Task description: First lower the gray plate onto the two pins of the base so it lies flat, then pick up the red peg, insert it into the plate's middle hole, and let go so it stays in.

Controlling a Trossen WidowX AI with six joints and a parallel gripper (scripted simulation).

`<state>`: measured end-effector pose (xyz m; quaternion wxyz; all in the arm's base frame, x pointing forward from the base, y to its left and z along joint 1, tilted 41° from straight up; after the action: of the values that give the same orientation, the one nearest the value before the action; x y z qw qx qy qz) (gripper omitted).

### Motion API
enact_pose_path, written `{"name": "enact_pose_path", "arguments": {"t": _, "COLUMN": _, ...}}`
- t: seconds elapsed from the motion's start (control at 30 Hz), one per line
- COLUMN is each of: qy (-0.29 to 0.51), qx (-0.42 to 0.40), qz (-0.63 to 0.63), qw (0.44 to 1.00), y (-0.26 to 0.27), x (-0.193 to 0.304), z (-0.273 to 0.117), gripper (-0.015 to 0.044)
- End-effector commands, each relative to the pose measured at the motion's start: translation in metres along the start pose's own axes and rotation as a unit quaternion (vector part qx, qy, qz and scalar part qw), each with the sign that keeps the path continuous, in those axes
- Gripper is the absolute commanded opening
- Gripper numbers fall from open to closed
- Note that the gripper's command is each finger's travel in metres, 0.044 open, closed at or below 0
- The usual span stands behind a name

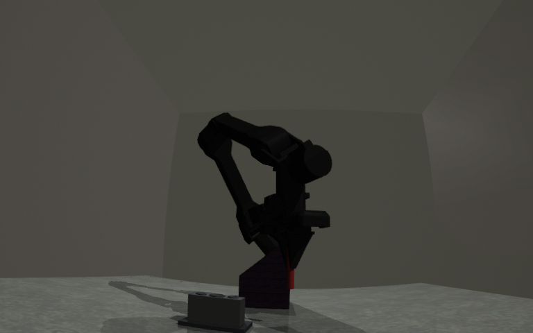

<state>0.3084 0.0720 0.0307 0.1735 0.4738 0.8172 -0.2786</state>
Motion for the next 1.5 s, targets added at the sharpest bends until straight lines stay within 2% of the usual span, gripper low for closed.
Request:
{"name": "enact_pose_path", "arguments": {"t": 0.0, "qy": -0.003, "qx": -0.006, "qz": 0.001, "qw": 1.000, "y": 0.002, "x": -0.015, "z": -0.004, "gripper": 0.0000}}
{"name": "enact_pose_path", "arguments": {"t": 1.47, "qy": -0.020, "qx": 0.003, "qz": 0.008, "qw": 1.000, "y": -0.025, "x": -0.133, "z": -0.004, "gripper": 0.0000}}
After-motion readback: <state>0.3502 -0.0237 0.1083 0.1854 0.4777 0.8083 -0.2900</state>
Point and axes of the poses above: the point midway between the two fingers, 35 mm back from their tips, its own z axis out along the fingers, its own y axis across the jaws, x = y × z, the point moved 7 cm from there along -z, back along the fingers, and after that the axes turned 5 degrees about -z, right-handed, at the moved point
